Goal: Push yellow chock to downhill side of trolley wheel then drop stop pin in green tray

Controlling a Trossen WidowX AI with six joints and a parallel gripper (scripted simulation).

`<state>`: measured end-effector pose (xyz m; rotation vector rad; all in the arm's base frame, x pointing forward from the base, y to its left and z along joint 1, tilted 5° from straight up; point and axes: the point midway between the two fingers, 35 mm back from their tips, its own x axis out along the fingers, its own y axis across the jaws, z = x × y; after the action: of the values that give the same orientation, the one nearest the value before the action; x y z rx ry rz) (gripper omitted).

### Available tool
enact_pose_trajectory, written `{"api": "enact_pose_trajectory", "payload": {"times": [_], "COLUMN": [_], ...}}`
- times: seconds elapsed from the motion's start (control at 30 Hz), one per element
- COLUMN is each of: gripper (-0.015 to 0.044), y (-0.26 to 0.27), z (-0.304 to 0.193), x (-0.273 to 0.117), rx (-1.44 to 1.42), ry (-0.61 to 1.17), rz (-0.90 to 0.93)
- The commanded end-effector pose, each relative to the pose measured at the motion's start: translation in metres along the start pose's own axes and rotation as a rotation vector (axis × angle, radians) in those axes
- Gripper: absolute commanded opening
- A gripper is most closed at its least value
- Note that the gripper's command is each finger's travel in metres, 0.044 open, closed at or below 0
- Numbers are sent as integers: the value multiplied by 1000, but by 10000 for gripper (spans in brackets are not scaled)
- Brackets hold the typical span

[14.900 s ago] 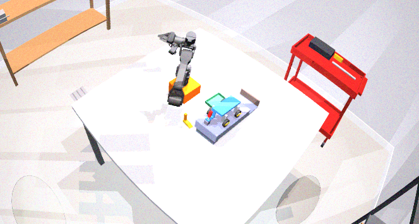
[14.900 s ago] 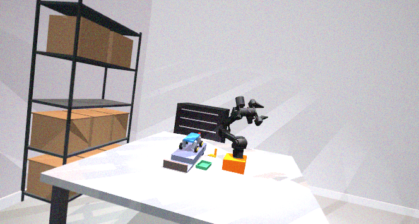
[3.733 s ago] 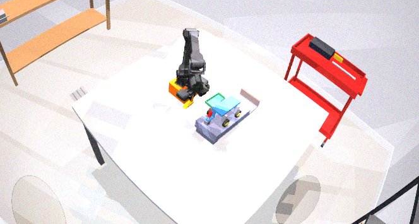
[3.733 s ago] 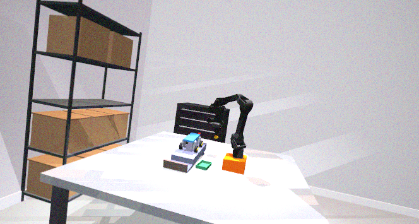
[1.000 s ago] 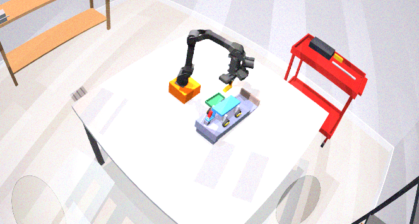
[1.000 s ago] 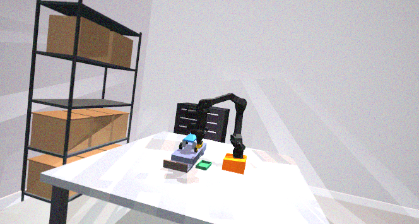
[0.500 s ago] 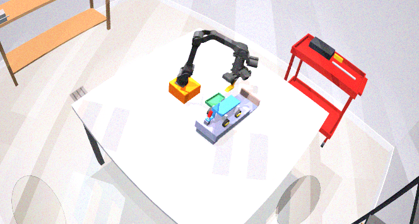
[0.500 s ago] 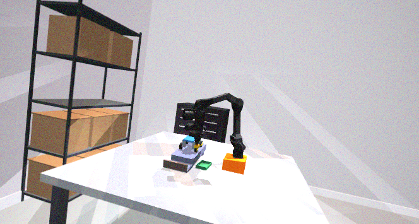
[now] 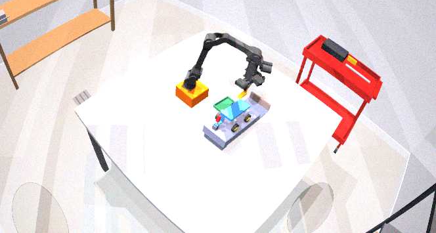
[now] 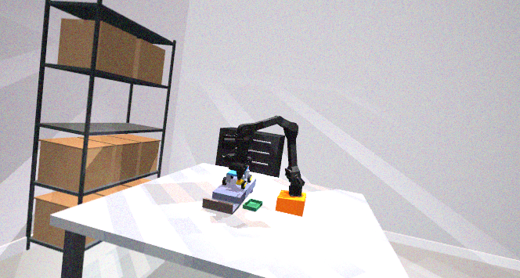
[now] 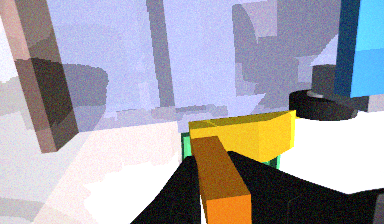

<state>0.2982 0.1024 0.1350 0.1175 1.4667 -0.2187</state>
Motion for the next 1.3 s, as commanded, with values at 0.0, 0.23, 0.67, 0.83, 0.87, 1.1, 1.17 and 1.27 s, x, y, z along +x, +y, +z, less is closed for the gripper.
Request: {"api": "enact_pose_trajectory", "payload": {"times": [0.0,0.23,0.67,0.83,0.87,1.1,1.17,1.27], "gripper": [0,0,0,0,0,0,0,0], "y": [-1,1,1,-1,-1,-4,-6,-8], "z": [0,3,3,2,2,3,3,3], "x": [10,25,52,61,62,60,59,59], "rx": [-5,-5,-5,-5,-5,-5,-5,-5], "ry": [1,1,1,1,1,1,1,1], "rz": [-4,-5,-5,-5,-5,-5,-6,-6]}}
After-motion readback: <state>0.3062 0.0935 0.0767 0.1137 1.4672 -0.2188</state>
